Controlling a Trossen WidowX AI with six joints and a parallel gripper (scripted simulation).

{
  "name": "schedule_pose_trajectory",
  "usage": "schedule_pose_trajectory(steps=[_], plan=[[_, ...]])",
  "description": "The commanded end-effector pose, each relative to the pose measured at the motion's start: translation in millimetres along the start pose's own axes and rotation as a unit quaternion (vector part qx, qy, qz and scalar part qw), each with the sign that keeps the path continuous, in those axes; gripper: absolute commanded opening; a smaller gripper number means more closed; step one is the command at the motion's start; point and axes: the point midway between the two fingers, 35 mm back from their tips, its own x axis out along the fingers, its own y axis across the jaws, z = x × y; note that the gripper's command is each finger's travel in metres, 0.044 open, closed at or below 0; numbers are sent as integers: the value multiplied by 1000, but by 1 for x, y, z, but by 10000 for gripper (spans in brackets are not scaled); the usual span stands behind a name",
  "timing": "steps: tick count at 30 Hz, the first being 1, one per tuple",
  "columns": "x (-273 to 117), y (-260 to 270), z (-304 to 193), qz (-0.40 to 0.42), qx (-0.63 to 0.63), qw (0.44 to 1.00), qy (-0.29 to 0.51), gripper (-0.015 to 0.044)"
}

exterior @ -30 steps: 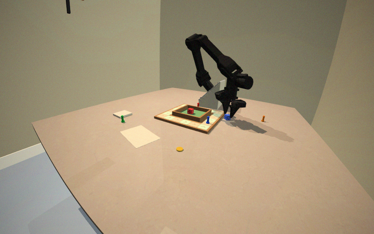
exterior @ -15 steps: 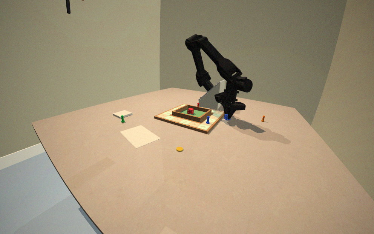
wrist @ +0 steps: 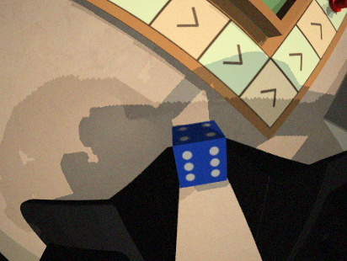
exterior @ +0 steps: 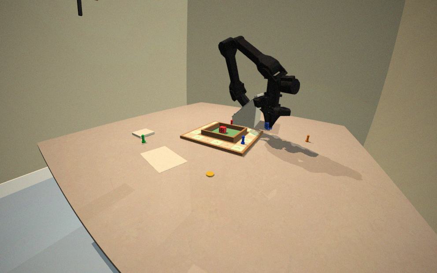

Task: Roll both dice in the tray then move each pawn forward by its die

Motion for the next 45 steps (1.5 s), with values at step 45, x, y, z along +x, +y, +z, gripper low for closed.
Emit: schedule_pose_trajectory(steps=[45], plan=[[-56,-29,60,11,-487,873,0,0]])
